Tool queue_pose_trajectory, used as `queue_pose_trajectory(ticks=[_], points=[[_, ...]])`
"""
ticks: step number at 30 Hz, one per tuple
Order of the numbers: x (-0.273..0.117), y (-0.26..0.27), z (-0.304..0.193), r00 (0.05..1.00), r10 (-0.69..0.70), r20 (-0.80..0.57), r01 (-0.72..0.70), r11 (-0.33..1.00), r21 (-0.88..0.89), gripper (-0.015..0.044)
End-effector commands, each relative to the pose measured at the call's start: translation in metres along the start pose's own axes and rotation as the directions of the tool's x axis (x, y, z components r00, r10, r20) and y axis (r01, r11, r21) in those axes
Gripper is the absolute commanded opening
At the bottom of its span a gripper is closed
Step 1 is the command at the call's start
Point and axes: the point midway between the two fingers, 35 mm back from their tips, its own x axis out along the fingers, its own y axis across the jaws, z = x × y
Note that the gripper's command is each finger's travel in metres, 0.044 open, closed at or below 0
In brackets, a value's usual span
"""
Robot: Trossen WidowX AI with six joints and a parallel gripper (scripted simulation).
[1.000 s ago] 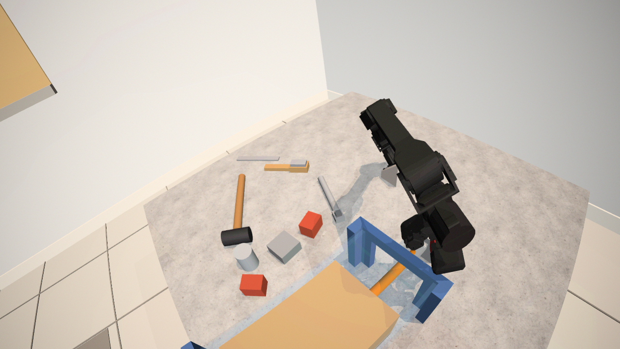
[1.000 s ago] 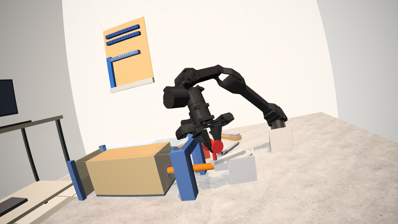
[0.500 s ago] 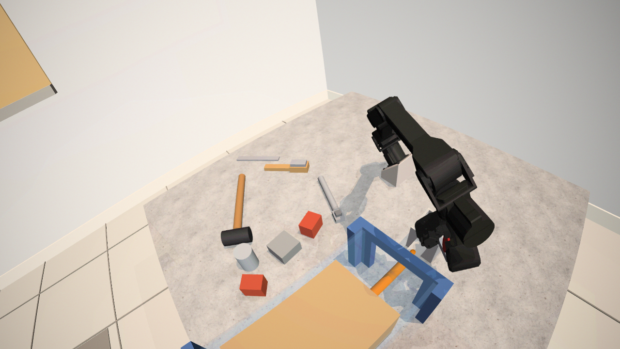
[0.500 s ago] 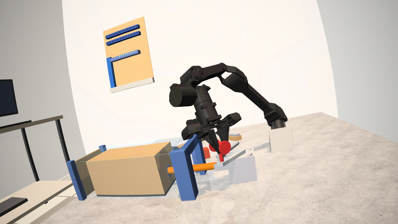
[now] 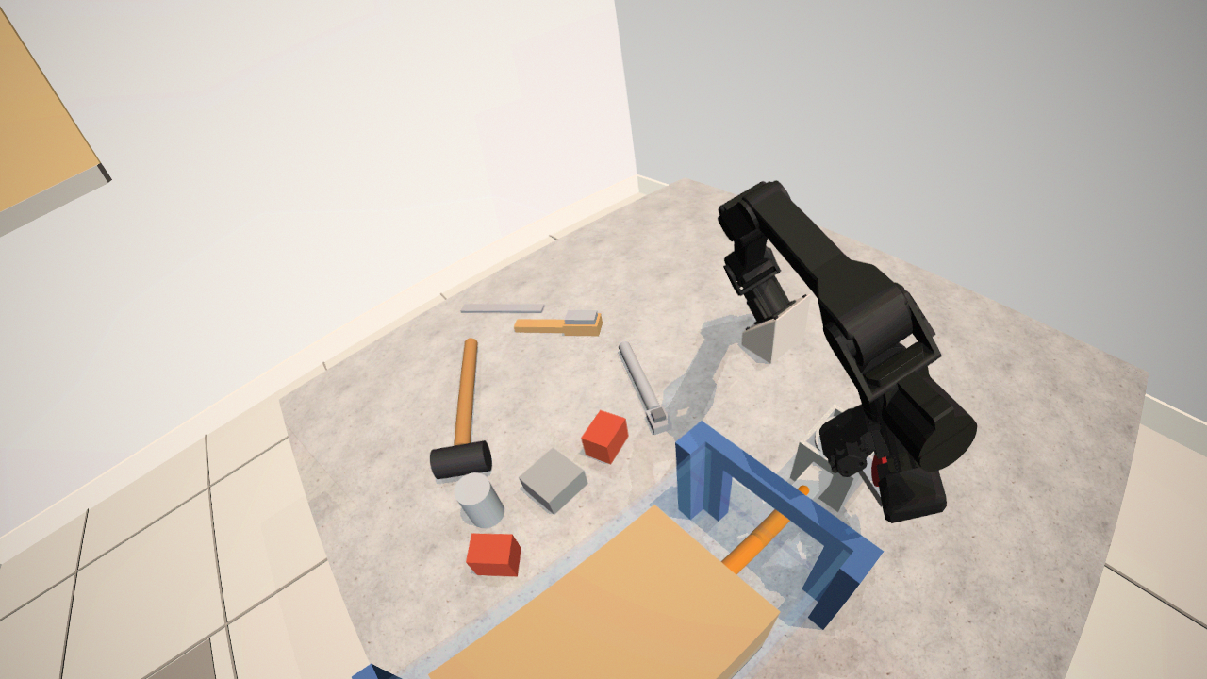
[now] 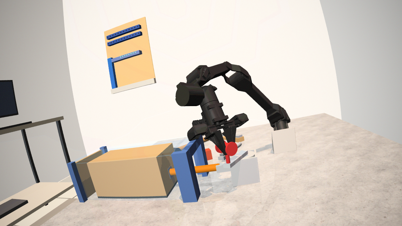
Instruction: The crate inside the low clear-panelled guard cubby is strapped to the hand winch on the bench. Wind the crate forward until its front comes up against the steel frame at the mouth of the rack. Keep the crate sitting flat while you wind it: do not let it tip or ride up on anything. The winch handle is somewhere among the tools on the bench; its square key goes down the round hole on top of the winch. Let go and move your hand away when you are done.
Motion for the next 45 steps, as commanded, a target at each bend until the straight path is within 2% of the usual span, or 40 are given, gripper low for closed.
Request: queue_pose_trajectory(ticks=[1, 45], points=[[0.010, -0.015, -0.021, 0.999, -0.032, -0.017, 0.032, 0.999, -0.026, 0.0000], [0.022, -0.072, -0.051, 0.999, -0.036, -0.020, 0.035, 0.999, -0.028, 0.0000]])
